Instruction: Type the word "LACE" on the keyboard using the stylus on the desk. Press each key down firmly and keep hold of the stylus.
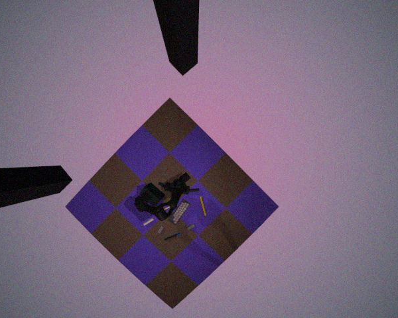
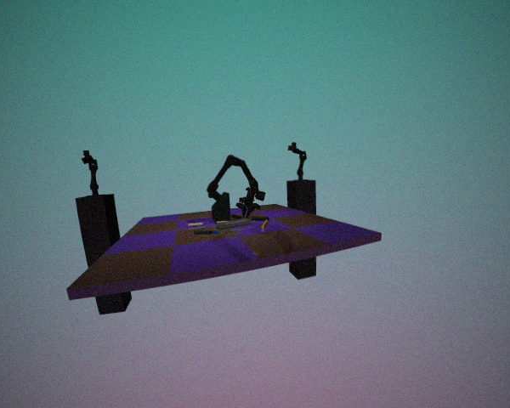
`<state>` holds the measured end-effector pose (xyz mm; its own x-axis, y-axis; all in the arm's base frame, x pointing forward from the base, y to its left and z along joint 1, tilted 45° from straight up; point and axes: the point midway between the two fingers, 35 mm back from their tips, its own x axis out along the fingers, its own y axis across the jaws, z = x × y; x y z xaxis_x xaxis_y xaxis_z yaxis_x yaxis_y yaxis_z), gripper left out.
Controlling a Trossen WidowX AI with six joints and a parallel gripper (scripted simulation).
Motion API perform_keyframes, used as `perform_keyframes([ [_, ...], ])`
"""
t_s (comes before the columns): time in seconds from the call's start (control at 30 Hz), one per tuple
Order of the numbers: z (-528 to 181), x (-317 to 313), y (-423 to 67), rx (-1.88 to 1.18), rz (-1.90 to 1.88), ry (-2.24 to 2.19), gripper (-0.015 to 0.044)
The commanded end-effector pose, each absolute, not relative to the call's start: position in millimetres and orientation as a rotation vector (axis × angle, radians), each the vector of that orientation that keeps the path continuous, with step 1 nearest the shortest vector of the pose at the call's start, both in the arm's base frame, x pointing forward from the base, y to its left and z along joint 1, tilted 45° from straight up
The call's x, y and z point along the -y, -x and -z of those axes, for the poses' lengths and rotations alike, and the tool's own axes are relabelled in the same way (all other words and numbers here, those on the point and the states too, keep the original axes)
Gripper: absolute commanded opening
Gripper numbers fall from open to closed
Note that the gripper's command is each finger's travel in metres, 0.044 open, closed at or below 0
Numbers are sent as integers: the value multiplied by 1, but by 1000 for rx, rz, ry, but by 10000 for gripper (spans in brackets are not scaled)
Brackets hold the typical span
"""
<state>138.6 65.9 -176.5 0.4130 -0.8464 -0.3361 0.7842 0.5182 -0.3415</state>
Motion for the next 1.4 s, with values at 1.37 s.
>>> perform_keyframes([
  [1.37,150,-90,-134,-504,1028,144,0],
])
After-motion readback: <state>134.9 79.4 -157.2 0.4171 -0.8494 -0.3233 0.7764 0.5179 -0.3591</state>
